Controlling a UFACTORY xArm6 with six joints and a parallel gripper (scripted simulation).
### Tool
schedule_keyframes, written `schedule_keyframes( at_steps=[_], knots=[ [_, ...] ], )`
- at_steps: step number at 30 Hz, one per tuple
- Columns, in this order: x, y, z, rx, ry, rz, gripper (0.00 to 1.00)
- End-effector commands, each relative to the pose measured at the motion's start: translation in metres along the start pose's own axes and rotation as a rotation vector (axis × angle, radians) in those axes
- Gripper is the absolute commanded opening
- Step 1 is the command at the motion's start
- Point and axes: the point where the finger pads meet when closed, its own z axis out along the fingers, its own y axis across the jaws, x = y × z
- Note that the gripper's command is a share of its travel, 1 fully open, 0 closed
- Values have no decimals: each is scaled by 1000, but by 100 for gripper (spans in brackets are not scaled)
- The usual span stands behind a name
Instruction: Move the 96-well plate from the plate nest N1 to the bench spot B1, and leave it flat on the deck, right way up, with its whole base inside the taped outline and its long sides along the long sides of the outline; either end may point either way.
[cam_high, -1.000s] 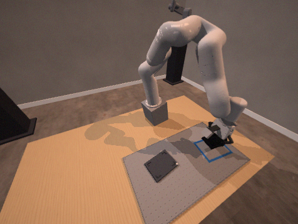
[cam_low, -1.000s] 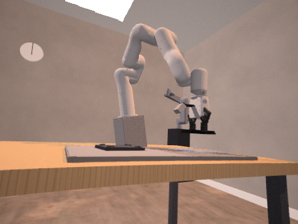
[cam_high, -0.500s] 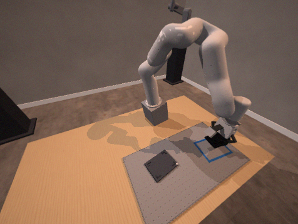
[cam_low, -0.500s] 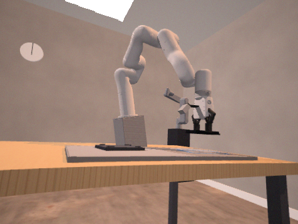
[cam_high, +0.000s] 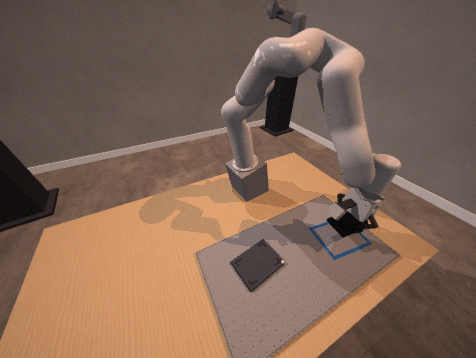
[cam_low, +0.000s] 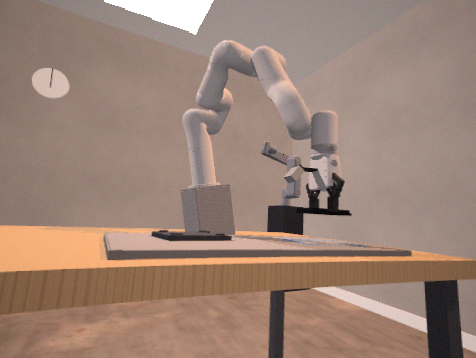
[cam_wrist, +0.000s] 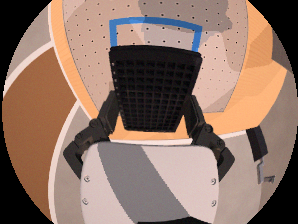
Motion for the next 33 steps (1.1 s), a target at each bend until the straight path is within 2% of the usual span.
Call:
schedule_keyframes(
  at_steps=[1,12,33],
  knots=[
    [-1,-1,-2,4,-3,0,0],
    [0,-1,-2,4,-3,0,0],
    [0,-1,30,4,-3,0,0]
  ],
)
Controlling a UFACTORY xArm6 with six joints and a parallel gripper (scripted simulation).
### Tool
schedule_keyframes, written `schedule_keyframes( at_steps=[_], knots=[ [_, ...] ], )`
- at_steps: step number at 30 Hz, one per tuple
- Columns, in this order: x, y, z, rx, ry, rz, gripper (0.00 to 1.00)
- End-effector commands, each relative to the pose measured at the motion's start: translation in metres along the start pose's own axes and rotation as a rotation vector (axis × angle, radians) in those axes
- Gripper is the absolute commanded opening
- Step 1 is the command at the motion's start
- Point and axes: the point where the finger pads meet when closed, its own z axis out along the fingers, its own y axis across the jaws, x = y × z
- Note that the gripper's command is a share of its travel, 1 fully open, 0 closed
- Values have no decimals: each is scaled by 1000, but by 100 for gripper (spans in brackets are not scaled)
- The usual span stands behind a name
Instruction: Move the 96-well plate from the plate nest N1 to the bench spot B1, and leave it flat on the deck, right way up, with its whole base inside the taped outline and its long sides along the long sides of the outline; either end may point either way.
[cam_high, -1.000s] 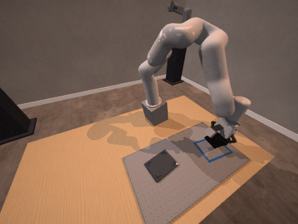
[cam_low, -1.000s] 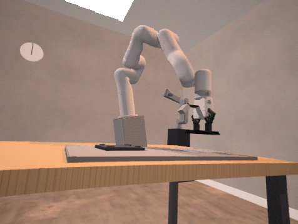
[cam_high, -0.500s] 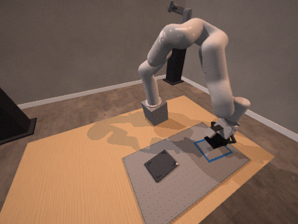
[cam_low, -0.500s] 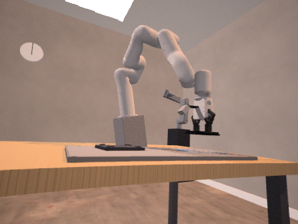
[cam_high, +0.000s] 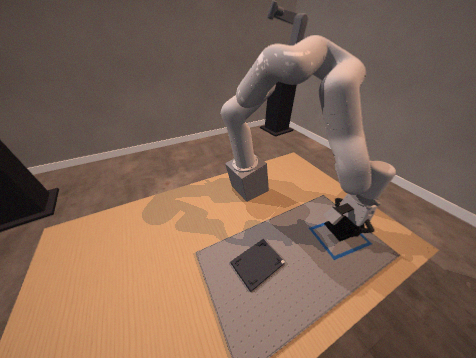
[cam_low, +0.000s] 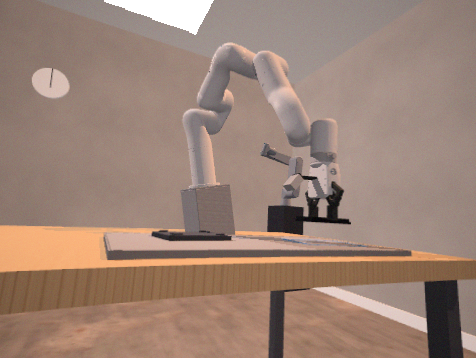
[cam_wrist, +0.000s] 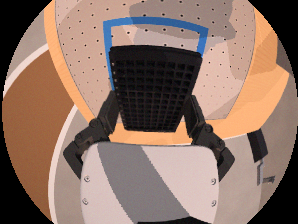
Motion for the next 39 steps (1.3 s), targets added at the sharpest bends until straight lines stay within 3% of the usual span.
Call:
schedule_keyframes(
  at_steps=[1,26,39],
  knots=[
    [-1,-2,7,4,-2,0,0],
    [-1,-2,42,4,-2,0,0],
    [-1,-2,43,4,-2,0,0]
  ],
)
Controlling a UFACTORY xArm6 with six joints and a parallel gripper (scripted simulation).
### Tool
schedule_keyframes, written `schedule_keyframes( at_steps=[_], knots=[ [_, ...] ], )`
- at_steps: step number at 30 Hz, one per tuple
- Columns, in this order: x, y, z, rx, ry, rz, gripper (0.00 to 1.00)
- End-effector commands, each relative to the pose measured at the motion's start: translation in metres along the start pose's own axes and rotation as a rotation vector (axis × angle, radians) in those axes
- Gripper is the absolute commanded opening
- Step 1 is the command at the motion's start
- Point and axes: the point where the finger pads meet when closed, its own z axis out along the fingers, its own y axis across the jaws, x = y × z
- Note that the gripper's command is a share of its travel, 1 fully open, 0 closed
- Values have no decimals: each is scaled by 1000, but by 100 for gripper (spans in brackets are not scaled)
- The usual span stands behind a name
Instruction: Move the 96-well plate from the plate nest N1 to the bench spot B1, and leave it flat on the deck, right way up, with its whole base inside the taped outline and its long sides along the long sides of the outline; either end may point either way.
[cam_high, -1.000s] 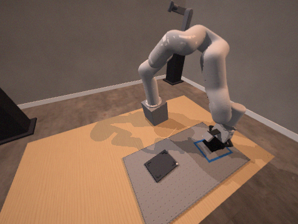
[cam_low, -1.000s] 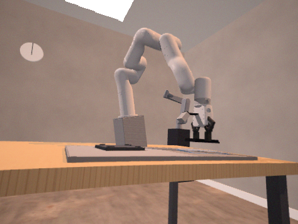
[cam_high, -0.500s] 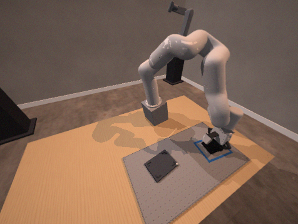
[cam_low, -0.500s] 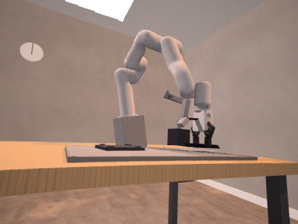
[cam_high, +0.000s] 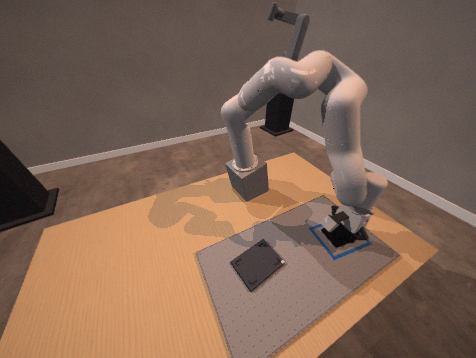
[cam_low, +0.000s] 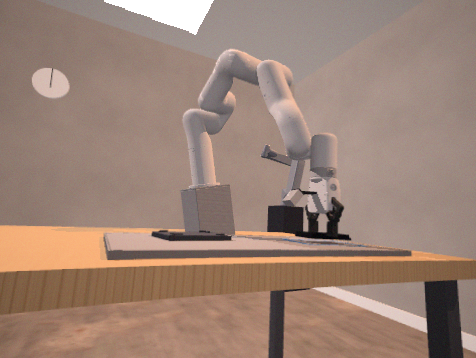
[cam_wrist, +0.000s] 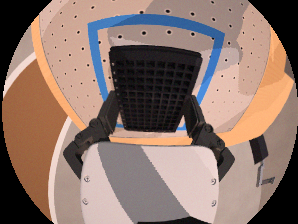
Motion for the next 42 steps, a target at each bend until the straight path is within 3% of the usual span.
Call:
schedule_keyframes(
  at_steps=[1,42],
  knots=[
    [-1,-1,-1,3,-2,0,0],
    [-1,-1,4,3,-2,0,0]
  ],
)
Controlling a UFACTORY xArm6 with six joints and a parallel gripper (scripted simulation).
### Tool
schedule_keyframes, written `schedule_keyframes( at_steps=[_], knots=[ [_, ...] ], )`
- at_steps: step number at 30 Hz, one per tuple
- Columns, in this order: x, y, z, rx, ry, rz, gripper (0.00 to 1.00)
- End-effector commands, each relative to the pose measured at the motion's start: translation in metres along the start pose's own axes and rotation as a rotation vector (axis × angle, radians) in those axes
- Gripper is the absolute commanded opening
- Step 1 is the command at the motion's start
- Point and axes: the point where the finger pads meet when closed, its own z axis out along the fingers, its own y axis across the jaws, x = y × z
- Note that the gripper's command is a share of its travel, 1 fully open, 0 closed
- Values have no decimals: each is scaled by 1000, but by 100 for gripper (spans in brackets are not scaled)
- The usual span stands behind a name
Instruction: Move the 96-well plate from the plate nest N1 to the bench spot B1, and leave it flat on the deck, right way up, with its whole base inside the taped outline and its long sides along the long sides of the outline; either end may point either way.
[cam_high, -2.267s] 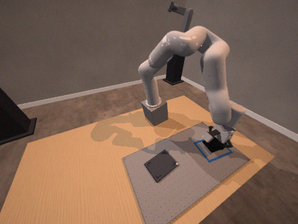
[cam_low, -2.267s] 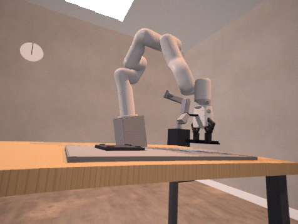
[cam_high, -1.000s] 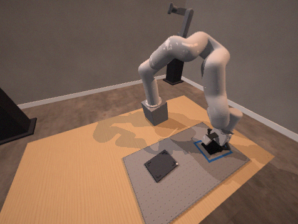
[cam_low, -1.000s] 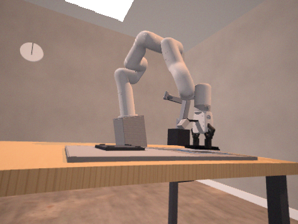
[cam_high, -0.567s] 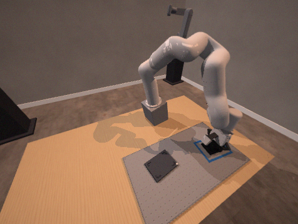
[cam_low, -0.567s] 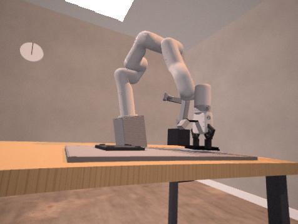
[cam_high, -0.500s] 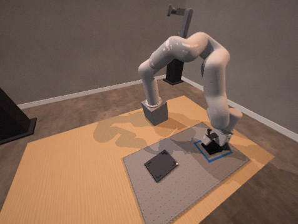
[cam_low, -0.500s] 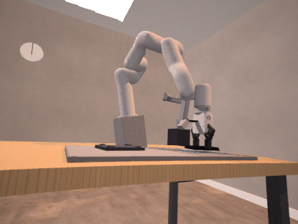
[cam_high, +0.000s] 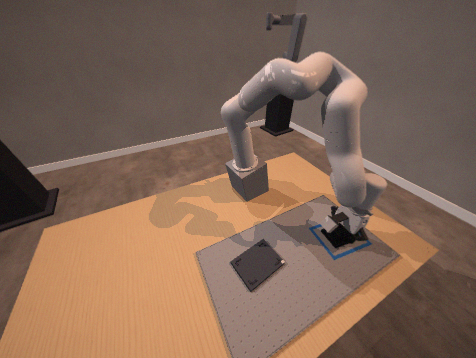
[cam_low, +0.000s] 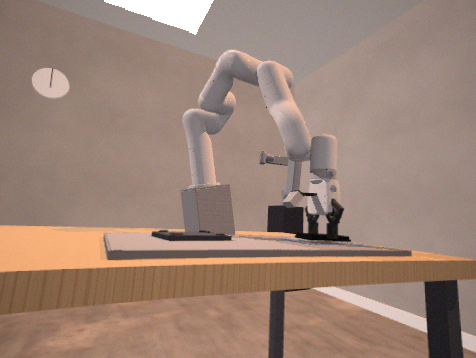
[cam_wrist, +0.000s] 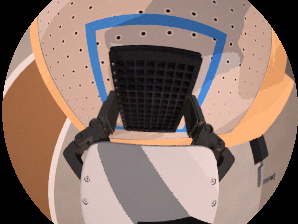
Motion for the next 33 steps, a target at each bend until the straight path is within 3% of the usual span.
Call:
schedule_keyframes(
  at_steps=[1,33],
  knots=[
    [-1,-2,-1,3,-2,0,0],
    [-1,-2,4,3,-2,0,0]
  ],
)
